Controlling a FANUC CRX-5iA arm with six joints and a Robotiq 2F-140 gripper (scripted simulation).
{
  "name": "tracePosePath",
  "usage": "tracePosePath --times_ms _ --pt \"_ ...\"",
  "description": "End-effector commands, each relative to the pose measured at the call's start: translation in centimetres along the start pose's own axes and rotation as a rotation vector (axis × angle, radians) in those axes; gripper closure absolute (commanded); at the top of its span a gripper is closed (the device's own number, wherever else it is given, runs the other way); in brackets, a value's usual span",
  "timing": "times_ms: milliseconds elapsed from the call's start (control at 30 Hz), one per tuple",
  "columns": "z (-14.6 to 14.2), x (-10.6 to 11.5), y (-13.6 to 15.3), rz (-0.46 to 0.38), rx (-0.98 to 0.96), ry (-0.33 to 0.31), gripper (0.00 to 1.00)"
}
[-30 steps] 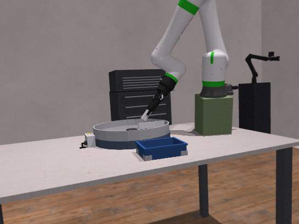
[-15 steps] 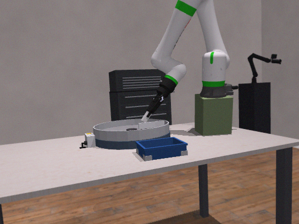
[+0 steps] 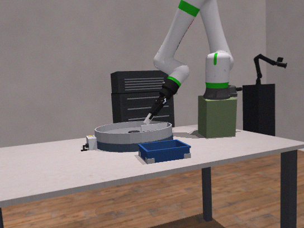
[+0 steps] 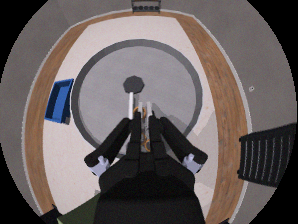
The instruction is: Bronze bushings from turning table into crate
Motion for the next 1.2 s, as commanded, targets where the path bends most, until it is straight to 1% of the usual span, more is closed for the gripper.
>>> tracePosePath --times_ms 0,433,700,1167 --pt "0.01 0.00 -0.01 0.000 0.000 0.000 0.94" --pt "0.01 0.00 0.00 0.000 0.000 0.000 0.94" --pt "-0.06 -0.76 0.62 0.000 0.000 0.000 0.94" --pt "-0.06 -0.84 0.69 0.000 0.000 0.000 0.94"
Point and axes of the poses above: the point where the finger pads meet when closed, its own x axis back along the fingers, its own z axis across the jaws, y = z × x, the point moved 7 cm from there along x, back along the fingers, and after that the axes turned 7 degrees about x, right-handed, at the moved point
